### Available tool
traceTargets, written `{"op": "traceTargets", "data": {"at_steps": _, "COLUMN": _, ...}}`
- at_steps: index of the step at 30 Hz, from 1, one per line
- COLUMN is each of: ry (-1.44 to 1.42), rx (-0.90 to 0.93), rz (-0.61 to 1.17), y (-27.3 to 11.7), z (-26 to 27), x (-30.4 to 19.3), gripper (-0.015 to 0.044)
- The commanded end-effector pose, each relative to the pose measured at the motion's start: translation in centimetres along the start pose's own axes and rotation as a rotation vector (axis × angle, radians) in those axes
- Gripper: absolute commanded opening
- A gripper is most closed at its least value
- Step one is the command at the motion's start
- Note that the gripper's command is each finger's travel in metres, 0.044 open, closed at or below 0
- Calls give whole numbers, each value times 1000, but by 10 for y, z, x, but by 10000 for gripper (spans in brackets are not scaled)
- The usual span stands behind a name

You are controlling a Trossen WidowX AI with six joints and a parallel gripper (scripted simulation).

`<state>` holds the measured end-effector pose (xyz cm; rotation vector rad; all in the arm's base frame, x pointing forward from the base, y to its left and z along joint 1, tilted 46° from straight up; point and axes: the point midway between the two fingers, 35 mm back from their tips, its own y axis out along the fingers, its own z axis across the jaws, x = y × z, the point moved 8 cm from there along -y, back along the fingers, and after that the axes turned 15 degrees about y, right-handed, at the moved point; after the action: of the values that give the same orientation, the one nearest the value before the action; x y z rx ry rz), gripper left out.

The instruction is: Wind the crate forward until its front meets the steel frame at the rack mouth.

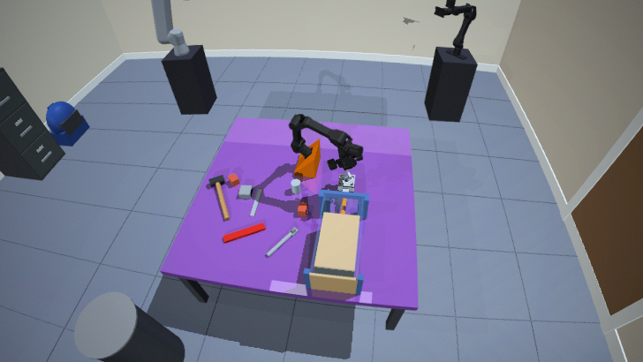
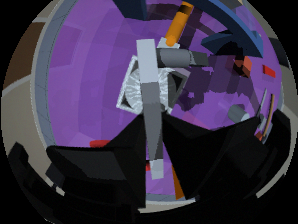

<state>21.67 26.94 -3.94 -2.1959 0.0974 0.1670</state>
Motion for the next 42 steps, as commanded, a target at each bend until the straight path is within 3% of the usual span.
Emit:
{"op": "traceTargets", "data": {"at_steps": 1, "ry": -4, "rx": 85, "rz": 18, "y": -1, "z": -7, "x": 2, "gripper": 0}}
{"op": "traceTargets", "data": {"at_steps": 42, "ry": -1, "rx": 743, "rz": 181, "y": 22, "z": -55, "x": 15, "gripper": 0}}
